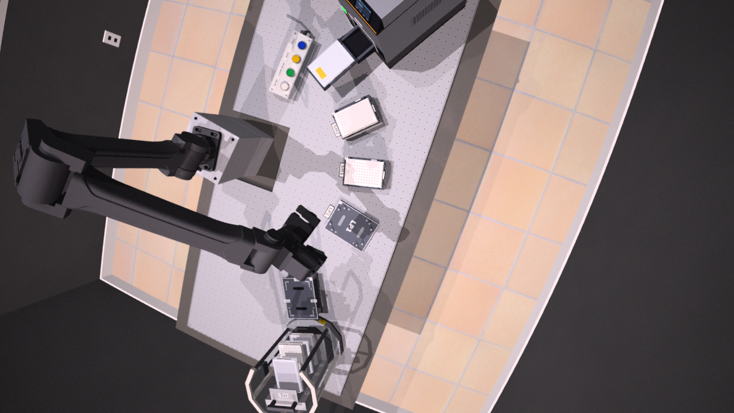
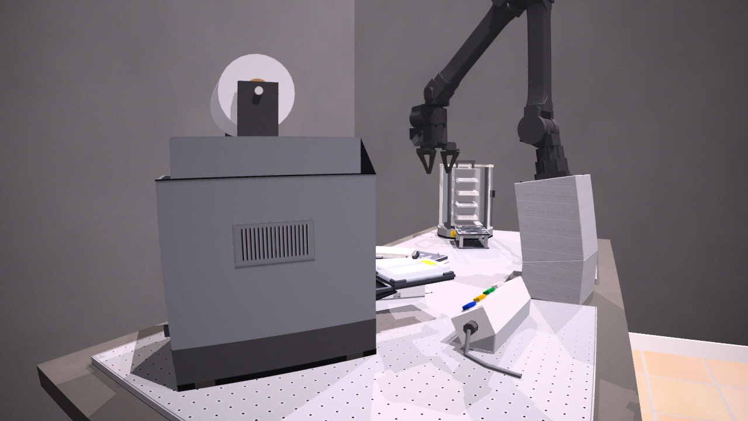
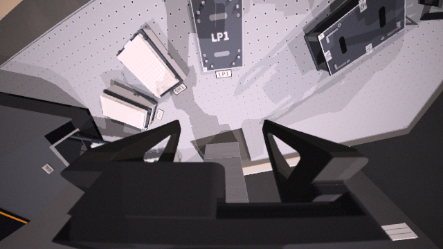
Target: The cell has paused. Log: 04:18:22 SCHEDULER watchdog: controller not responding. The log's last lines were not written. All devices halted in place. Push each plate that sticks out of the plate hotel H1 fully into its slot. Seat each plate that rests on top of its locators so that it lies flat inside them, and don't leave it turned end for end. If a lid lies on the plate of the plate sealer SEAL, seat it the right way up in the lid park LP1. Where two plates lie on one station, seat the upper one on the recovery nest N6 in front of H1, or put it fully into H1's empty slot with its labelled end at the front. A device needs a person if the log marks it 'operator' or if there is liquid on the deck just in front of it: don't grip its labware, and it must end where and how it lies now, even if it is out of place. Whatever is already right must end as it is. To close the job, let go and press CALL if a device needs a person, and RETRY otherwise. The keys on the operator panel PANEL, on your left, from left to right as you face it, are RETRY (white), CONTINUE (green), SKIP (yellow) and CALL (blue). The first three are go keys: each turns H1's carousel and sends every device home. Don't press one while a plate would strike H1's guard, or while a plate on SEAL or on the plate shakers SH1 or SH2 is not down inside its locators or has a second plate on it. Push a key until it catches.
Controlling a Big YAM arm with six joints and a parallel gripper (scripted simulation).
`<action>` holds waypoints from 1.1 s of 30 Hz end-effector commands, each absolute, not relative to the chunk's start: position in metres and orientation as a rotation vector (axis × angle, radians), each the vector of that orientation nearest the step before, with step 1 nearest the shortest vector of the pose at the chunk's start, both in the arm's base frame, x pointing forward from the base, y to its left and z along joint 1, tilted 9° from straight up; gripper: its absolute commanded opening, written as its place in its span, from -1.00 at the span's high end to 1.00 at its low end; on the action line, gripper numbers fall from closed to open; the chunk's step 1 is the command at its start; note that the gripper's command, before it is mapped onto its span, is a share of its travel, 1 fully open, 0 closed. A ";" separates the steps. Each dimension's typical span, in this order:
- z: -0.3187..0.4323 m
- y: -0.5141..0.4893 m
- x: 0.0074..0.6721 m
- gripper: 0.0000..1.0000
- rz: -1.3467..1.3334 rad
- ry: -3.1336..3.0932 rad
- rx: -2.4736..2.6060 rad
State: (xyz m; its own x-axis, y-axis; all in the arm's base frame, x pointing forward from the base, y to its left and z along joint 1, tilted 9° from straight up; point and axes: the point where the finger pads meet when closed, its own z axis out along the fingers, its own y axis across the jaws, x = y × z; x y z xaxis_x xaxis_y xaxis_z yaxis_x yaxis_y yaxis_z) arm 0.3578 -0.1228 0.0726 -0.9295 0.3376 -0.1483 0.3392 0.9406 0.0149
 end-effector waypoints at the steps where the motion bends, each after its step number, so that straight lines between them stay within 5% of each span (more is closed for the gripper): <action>1: 0.094 -0.140 0.379 -1.00 -0.013 2.881 0.605; 8: 0.093 -0.164 0.380 -1.00 0.018 2.799 0.939; 33: 0.097 -0.236 0.386 -1.00 0.011 2.808 0.912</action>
State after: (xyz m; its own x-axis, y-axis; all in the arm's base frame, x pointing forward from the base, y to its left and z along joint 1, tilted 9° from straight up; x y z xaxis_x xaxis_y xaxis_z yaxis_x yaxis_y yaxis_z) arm 0.3678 -0.2194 0.0759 -0.7884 0.6010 -0.1309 0.5990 0.7986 0.0588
